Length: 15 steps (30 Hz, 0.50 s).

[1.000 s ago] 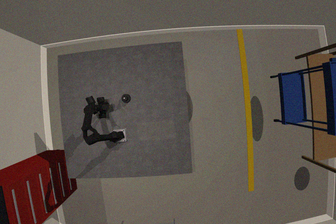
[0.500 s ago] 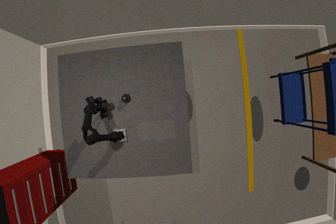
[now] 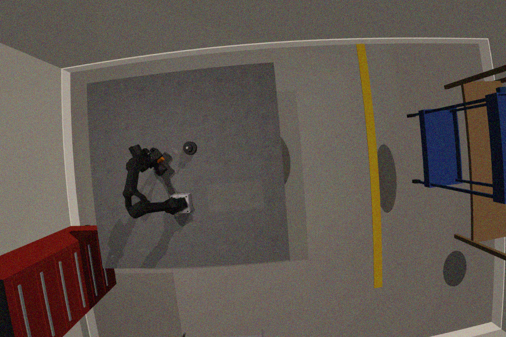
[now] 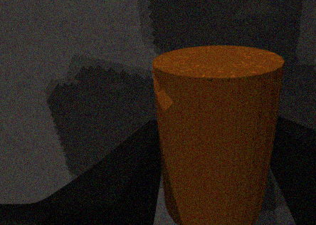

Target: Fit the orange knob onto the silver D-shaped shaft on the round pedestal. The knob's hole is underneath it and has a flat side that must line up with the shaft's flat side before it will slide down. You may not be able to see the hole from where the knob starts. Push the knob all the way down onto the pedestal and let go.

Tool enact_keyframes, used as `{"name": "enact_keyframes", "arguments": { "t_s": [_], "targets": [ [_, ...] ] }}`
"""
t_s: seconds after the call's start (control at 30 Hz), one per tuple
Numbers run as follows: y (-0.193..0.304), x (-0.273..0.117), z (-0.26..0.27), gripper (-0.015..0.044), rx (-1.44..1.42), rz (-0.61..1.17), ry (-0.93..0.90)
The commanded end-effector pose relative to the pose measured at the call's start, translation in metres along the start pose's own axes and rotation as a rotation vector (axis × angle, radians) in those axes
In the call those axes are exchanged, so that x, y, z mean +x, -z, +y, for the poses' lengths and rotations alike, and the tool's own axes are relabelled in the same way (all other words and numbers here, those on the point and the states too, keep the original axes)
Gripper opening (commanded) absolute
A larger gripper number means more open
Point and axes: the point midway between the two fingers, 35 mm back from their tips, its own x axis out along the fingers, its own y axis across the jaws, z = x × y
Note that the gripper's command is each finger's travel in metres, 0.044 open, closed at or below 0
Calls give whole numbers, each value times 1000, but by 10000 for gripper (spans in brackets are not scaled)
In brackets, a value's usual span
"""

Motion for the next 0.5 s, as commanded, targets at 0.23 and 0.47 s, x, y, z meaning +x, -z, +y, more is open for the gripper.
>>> {"name": "enact_keyframes", "arguments": {
  "t_s": [0.23, 0.47],
  "targets": [
    [-1, -2, 1, 179, -243, -4, -4],
    [-1, -2, 1, 179, -479, -4, -3]
  ]
}}
